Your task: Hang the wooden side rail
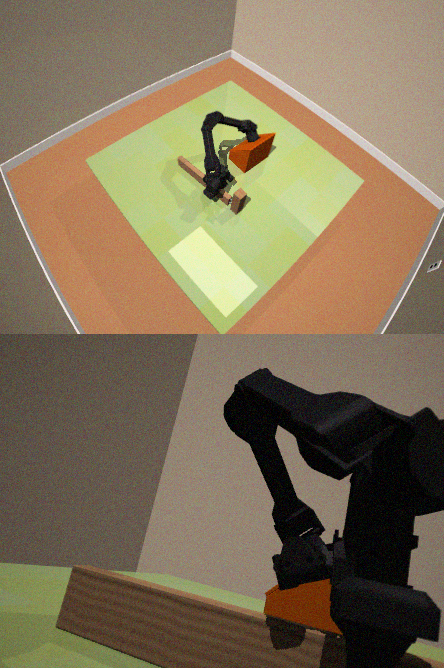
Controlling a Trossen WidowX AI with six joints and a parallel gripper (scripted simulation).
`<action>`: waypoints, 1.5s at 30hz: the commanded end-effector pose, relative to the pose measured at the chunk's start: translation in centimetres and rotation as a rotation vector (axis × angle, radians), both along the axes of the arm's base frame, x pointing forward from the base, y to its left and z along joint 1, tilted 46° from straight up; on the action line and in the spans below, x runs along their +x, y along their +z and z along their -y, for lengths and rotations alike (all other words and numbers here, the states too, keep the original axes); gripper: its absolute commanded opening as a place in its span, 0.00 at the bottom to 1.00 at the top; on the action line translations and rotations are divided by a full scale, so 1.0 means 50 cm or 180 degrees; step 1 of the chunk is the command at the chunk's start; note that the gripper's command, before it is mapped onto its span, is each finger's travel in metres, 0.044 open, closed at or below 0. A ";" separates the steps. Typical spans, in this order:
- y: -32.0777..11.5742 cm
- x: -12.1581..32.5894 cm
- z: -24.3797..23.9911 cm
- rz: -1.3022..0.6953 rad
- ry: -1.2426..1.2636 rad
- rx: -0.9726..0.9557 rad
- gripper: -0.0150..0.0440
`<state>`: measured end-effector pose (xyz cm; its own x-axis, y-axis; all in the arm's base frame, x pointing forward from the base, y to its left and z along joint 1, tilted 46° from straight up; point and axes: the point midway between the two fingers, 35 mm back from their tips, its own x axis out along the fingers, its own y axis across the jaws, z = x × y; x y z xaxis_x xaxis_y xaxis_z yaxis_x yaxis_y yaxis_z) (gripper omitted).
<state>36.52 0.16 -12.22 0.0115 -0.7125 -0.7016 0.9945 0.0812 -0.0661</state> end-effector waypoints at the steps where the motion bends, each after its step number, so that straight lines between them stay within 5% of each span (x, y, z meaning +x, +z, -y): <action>1: 0.006 -0.006 0.005 0.0137 -0.0141 0.0005 0.25; 45: 0.003 -0.032 0.005 0.0223 -0.0210 0.0003 0.25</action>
<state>34.89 -0.07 -12.05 0.0135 -0.7127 -0.7014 0.9999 0.0153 0.0037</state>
